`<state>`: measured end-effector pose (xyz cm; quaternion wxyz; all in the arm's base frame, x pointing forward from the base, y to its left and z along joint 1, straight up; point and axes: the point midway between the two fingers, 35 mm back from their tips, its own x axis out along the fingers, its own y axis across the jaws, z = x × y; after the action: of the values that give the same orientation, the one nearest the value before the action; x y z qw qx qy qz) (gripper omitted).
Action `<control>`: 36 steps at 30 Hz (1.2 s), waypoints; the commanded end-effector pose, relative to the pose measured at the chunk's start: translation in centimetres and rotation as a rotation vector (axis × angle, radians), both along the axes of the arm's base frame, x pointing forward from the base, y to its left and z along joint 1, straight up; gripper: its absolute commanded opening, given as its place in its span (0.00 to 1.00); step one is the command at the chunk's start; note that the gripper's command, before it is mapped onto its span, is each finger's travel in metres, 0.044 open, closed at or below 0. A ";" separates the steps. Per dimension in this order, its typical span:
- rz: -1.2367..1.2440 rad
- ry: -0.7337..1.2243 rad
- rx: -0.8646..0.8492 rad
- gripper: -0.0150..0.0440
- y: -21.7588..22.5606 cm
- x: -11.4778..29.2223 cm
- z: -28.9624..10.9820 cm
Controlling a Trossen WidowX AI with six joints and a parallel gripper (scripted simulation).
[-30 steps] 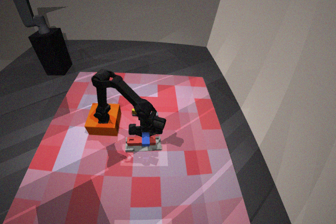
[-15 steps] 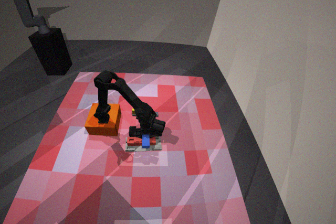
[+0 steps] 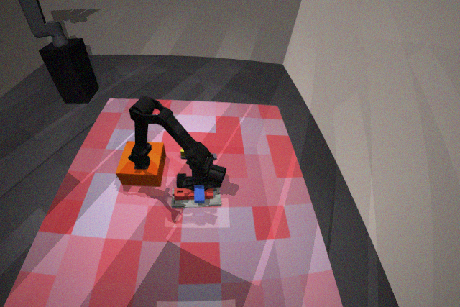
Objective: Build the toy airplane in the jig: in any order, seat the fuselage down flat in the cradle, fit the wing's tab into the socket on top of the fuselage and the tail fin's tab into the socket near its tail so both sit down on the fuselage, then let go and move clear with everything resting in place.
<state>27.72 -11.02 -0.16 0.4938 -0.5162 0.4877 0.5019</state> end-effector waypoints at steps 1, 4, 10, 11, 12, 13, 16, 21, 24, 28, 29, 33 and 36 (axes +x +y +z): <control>0.000 -0.001 0.000 0.31 0.0 0.0 0.0; 0.000 -0.001 0.000 0.44 0.0 0.0 0.0; 0.000 -0.001 0.000 0.71 0.0 0.0 0.0; 0.000 -0.001 0.000 0.75 0.0 0.0 0.0; 0.000 -0.001 0.000 0.79 0.0 0.0 0.0; 0.000 -0.001 0.000 0.84 0.0 0.0 0.0; 0.000 -0.001 0.000 0.97 0.0 0.0 0.0; 0.000 -0.001 0.000 1.00 0.0 0.0 0.0; 0.000 -0.001 0.000 1.00 0.0 0.0 0.0; 0.002 -0.001 -0.003 1.00 -0.1 0.3 4.2; 0.003 0.000 -0.004 1.00 0.0 0.2 6.0; 0.004 0.000 -0.005 1.00 0.1 -0.1 8.6; 0.004 0.000 -0.005 1.00 0.0 0.3 8.6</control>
<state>28.06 -11.02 7.98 0.4953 -0.5237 0.4837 0.4965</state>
